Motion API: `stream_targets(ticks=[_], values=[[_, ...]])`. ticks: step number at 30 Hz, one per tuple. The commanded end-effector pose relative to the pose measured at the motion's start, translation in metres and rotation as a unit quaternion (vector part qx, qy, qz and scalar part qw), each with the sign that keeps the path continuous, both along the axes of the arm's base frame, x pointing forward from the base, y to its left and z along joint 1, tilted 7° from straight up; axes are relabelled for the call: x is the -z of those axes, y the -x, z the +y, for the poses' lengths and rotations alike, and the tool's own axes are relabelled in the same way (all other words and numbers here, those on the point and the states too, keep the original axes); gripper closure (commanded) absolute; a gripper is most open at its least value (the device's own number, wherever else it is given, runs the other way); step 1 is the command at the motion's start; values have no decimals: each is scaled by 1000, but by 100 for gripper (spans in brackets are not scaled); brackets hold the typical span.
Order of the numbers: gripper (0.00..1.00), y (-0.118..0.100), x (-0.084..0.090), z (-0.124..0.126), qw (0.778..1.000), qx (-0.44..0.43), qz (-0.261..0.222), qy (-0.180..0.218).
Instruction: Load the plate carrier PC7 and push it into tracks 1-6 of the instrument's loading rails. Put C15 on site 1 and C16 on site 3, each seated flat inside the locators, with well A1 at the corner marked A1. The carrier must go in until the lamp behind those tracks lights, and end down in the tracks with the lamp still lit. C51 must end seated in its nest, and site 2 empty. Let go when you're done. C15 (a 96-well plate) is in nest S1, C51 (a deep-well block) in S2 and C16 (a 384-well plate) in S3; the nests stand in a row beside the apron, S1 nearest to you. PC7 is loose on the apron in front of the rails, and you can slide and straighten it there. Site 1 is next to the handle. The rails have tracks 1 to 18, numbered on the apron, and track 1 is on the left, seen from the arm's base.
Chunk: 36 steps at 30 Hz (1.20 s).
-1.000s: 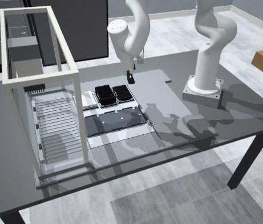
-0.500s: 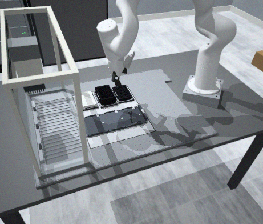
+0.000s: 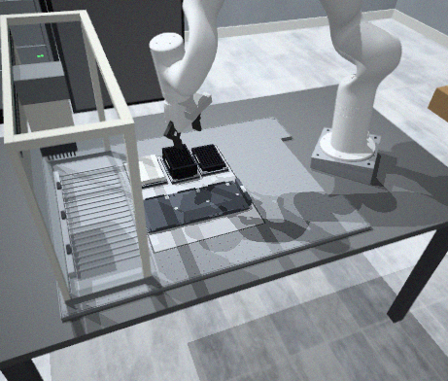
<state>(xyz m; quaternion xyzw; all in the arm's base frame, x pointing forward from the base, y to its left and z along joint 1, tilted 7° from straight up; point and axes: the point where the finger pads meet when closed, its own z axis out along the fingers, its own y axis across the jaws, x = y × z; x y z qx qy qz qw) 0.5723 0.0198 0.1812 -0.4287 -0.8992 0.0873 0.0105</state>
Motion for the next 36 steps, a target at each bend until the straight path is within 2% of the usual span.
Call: stream_targets(ticks=[1, 9, 11, 15, 18, 22, 24, 28, 31, 33, 36], values=[[0, -21, 2, -6, 999, 34, -16, -2], [0, -51, 7, -19, 994, 95, -43, -10], [0, -51, 7, -19, 994, 95, -43, -10], [0, -69, 9, -27, 985, 155, -69, -18], [0, -78, 10, -31, 985, 157, -70, -18], [0, -95, 13, -41, 971, 216, -95, -27], [0, -104, 14, -46, 971, 218, -95, -27], [0, -108, 14, -48, 967, 232, -101, -29], [0, -121, 16, -56, 953, 276, -119, -37], [0, -129, 17, -62, 952, 278, -120, -37], [0, -129, 17, -62, 952, 278, -120, -37]])
